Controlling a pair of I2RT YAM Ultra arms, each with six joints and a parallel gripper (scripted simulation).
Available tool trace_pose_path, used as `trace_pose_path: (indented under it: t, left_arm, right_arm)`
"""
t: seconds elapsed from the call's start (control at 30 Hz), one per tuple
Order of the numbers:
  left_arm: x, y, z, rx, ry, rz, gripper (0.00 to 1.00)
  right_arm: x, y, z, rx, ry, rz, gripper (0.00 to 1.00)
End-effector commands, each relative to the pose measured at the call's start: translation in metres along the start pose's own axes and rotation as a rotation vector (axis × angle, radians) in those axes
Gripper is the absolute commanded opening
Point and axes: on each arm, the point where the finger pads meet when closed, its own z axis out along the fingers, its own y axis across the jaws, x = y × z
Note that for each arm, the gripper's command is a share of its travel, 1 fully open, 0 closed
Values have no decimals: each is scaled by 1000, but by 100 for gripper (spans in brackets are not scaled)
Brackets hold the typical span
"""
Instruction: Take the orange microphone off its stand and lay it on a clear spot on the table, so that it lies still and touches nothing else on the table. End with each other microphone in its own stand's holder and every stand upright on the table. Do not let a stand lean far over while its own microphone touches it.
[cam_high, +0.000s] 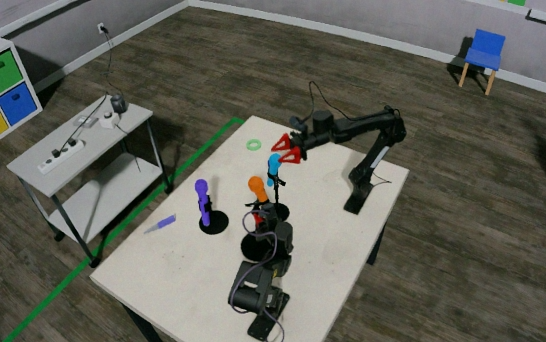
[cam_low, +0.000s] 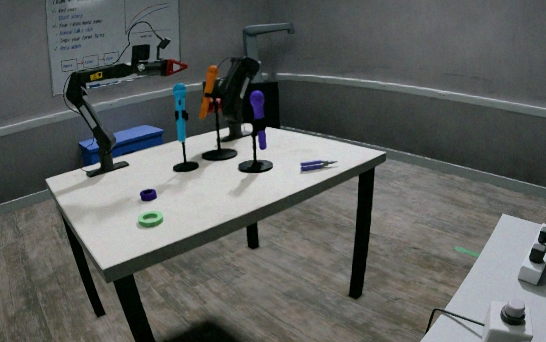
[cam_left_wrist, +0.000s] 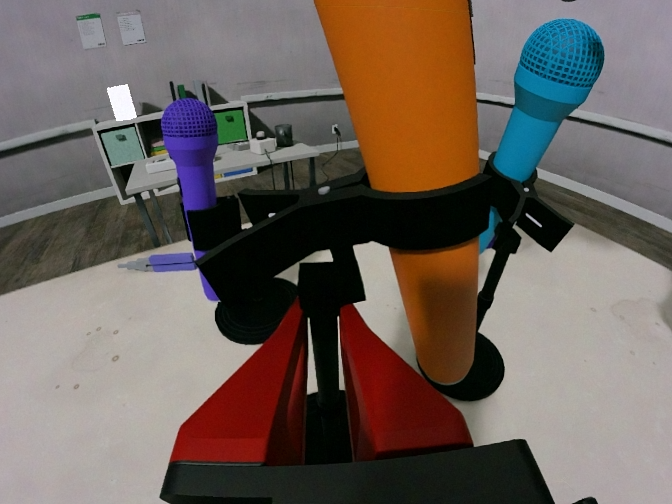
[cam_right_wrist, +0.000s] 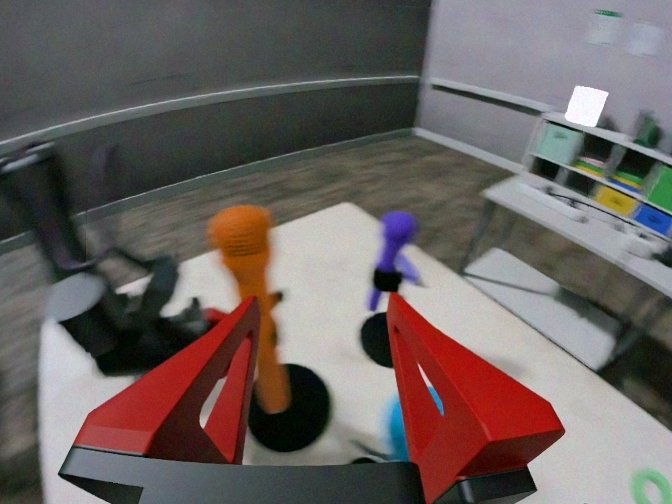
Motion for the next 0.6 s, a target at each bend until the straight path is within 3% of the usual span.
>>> trace_pose_path:
  t: [0.0, 0.1, 0.13, 0.17, 0.2, 0.23, 0.43, 0.57]
  left_arm:
    - [-33, -2, -1, -8, -72, -96, 0]
    - [-33, -2, -1, -8, -72, -95, 0]
    - [-33, -2, -1, -8, -72, -95, 0]
    - [-33, -2, -1, -8, -72, -95, 0]
    - [-33, -2, -1, -8, -72, -95, 0]
    - [-33, -2, -1, -8, -72, -95, 0]
    - [-33, -2, -1, -8, -72, -95, 0]
    - [-33, -2, -1, -8, -72, -95, 0]
  right_arm:
    - [-10, 16, -3, -48, 3, -7, 63]
    - [-10, 46, -4, -118, 6, -19, 63]
    - [3, 54, 1, -140, 43, -21, 63]
    - [81, 47, 20, -109, 250, -1, 63]
    - [71, 42, 25, -95, 219, 2, 63]
    - [-17, 52, 14, -142, -39, -6, 63]
    - [40, 50, 47, -137, 132, -1, 63]
    - [32, 52, 53, -143, 94, -17, 63]
